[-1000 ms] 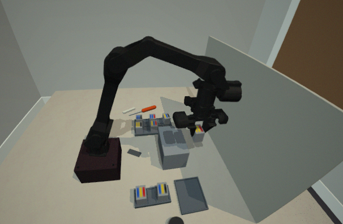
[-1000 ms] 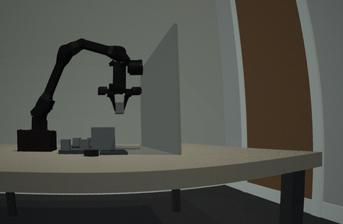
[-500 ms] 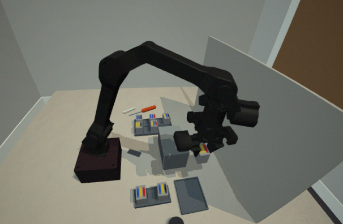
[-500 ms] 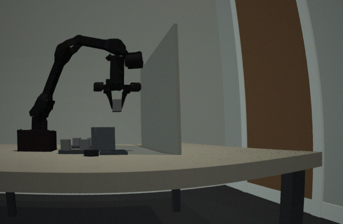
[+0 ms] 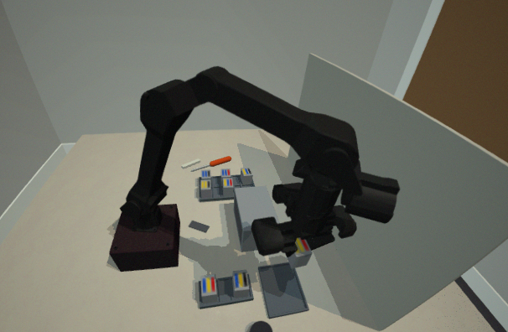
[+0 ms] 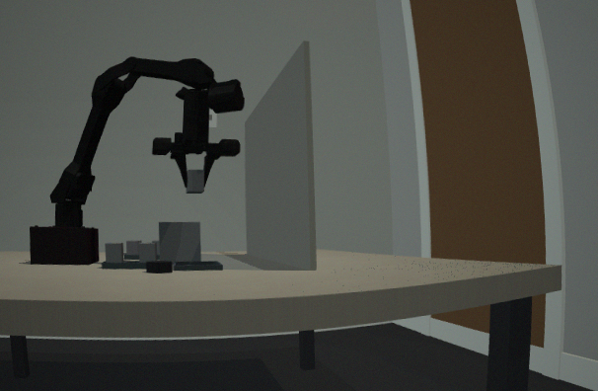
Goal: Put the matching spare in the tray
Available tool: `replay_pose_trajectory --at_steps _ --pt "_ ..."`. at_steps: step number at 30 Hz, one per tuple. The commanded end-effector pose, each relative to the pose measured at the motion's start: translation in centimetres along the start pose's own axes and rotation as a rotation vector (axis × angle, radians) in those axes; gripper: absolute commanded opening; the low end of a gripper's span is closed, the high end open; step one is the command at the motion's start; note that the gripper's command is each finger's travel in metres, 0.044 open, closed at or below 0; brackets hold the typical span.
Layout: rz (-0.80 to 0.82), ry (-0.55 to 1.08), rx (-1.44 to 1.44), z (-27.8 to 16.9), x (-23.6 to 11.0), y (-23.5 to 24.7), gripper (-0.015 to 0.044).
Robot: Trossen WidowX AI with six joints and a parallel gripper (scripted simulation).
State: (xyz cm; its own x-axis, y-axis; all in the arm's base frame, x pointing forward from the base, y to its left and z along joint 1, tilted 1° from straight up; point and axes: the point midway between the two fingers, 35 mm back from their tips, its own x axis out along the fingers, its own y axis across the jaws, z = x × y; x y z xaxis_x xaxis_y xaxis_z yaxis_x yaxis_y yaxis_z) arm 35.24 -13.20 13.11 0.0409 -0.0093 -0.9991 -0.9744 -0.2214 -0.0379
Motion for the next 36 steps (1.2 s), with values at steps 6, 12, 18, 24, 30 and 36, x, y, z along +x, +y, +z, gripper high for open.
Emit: replay_pose_trajectory --at_steps 6,12,18,24,30,36 --pt "-0.004 -0.001 -0.009 -0.2 0.8 -0.2 0.0000" --pt "-0.004 -0.001 -0.009 -0.3 1.4 -0.3 0.0000" --pt "-0.005 -0.001 -0.009 -0.4 2.0 -0.4 0.0000" --pt "-0.005 -0.001 -0.009 -0.4 2.6 -0.5 0.0000" --pt "-0.005 -0.001 -0.009 -0.5 3.3 -0.5 0.0000" --pt "-0.005 -0.001 -0.009 -0.5 3.9 -0.6 0.0000"
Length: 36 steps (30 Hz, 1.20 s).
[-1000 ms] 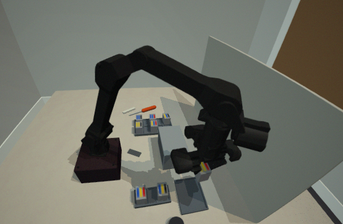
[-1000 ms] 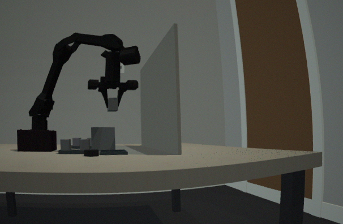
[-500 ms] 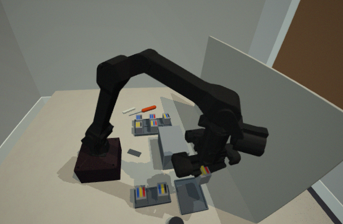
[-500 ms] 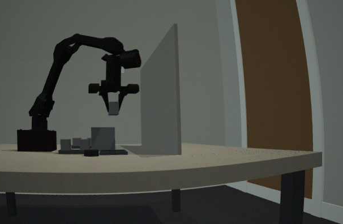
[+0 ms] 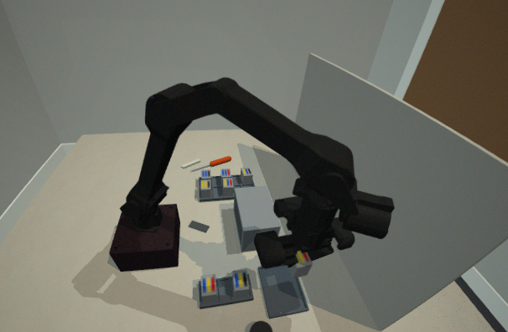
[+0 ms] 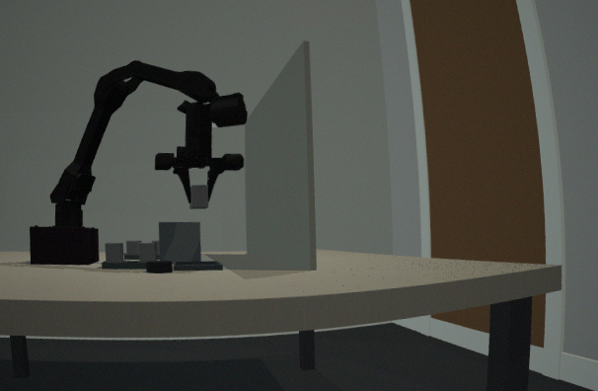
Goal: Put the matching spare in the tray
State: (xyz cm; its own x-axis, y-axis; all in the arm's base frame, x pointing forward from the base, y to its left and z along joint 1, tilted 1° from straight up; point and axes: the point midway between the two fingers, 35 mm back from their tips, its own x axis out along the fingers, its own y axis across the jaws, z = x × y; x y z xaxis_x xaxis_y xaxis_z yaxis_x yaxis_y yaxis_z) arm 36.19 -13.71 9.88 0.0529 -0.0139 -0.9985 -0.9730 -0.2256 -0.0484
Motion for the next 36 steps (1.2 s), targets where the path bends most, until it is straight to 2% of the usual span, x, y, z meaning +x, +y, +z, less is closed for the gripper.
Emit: replay_pose_trajectory --at_steps 1,36 --pt "0.006 -0.008 -0.005 0.1 0.7 0.1 0.0000" --pt "0.006 -0.008 -0.005 0.1 4.4 0.0 0.0000"
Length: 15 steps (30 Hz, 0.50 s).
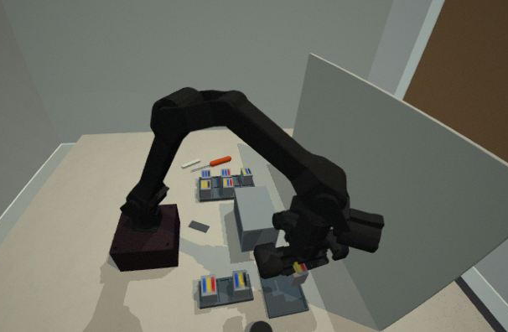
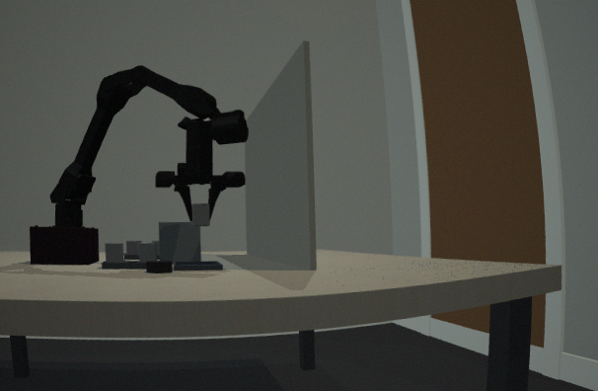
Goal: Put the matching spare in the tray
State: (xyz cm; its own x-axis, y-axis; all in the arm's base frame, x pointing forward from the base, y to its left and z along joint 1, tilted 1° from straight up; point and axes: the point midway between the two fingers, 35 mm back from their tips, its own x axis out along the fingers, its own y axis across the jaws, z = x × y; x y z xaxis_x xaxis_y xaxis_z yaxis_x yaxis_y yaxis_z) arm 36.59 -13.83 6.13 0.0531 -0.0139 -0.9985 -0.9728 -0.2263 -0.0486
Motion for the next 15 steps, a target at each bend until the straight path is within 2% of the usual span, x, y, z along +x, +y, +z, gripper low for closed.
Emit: replay_pose_trajectory --at_steps 1,15 --pt "0.006 -0.009 -0.004 0.2 0.7 0.2 0.0000" --pt "0.006 -0.009 -0.004 0.2 2.2 0.2 0.0000"
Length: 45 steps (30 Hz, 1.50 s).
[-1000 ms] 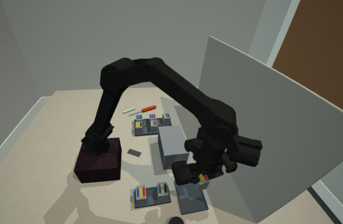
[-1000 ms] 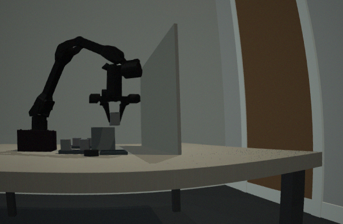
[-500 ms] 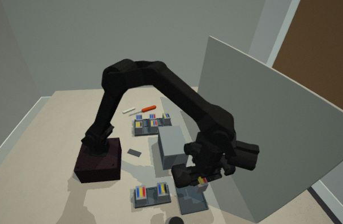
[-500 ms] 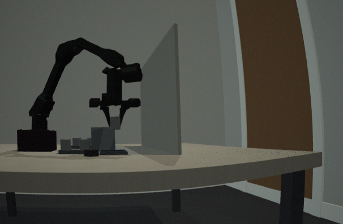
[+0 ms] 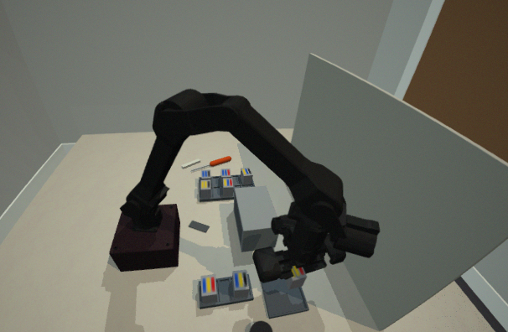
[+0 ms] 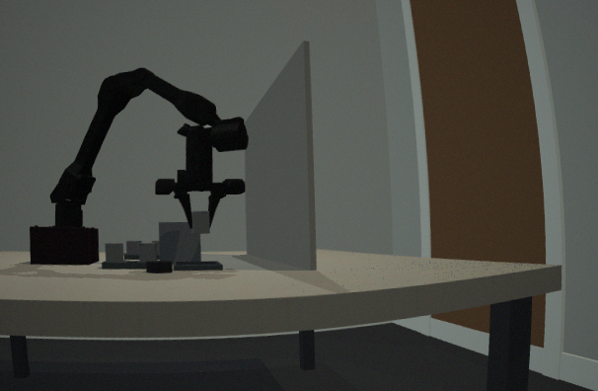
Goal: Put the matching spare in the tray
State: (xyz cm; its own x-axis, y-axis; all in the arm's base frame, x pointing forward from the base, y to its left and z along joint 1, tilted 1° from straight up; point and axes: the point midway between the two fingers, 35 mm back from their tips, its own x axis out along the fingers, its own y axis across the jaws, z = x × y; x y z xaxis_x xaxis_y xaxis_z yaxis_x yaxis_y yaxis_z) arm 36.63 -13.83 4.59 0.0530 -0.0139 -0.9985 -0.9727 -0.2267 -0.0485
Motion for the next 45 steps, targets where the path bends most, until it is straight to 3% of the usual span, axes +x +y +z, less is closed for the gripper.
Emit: replay_pose_trajectory --at_steps 1,45 --pt "0.006 -0.008 -0.003 0.2 0.7 0.2 0.0000" --pt "0.007 -0.009 -0.003 0.6 5.1 0.7 0.0000"
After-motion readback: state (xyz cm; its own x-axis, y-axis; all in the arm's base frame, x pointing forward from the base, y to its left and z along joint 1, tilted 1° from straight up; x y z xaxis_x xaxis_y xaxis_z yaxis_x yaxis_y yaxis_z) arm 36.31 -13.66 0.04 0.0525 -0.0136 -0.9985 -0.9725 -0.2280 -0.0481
